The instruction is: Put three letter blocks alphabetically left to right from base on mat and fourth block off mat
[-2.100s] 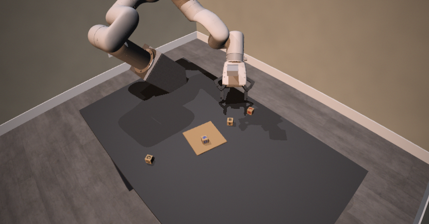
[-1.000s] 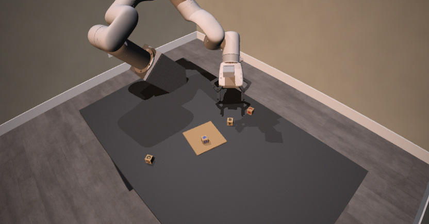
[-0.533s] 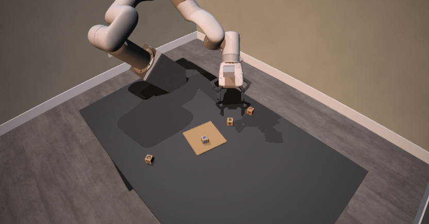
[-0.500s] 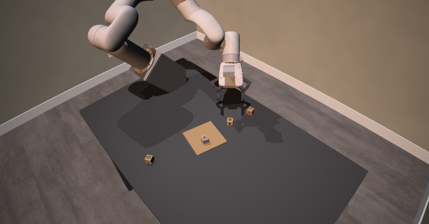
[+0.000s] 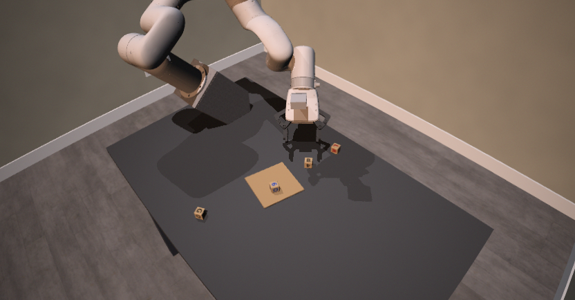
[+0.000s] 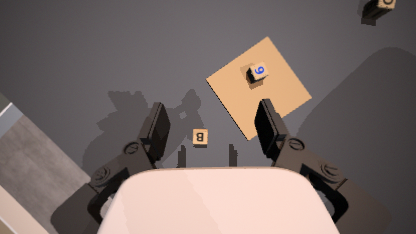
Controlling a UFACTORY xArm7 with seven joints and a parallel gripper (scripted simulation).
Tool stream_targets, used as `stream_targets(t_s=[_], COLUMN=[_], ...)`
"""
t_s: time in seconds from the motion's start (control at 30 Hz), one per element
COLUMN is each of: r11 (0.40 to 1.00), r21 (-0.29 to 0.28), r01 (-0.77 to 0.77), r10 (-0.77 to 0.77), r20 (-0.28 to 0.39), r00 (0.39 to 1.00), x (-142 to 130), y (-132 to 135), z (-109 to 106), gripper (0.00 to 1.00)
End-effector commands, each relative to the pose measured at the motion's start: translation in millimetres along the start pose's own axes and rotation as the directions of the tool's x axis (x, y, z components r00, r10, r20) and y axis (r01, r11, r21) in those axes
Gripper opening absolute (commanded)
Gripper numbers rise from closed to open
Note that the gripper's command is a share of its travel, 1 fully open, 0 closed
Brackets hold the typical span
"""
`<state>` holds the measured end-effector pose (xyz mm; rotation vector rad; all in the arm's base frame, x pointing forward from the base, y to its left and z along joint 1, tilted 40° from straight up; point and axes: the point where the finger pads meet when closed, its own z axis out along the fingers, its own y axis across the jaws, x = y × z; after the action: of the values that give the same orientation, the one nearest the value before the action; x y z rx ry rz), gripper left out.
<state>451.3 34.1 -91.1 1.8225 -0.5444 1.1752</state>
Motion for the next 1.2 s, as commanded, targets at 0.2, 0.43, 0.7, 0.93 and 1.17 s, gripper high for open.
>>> stream_targets(t_s=[0.2,0.43,0.7,0.93,1.17], r11=[1.0,1.0,1.0,1.0,1.0], r21=[0.008,0.008,0.008,0.007,0.007], r01=[-0.003,-0.003,-0.003,-0.003,-0.003], r10=[0.003,0.003,0.003,0.003,0.003], r20=[0.002,0.004,0.004,0.006,0.006], r00=[1.0,1.0,1.0,1.0,1.0], x=[48,54,54,57,57], y=[61,74,74,82,82], z=[45,51,51,55,55], gripper=[1.0,1.0,1.0,1.0,1.0])
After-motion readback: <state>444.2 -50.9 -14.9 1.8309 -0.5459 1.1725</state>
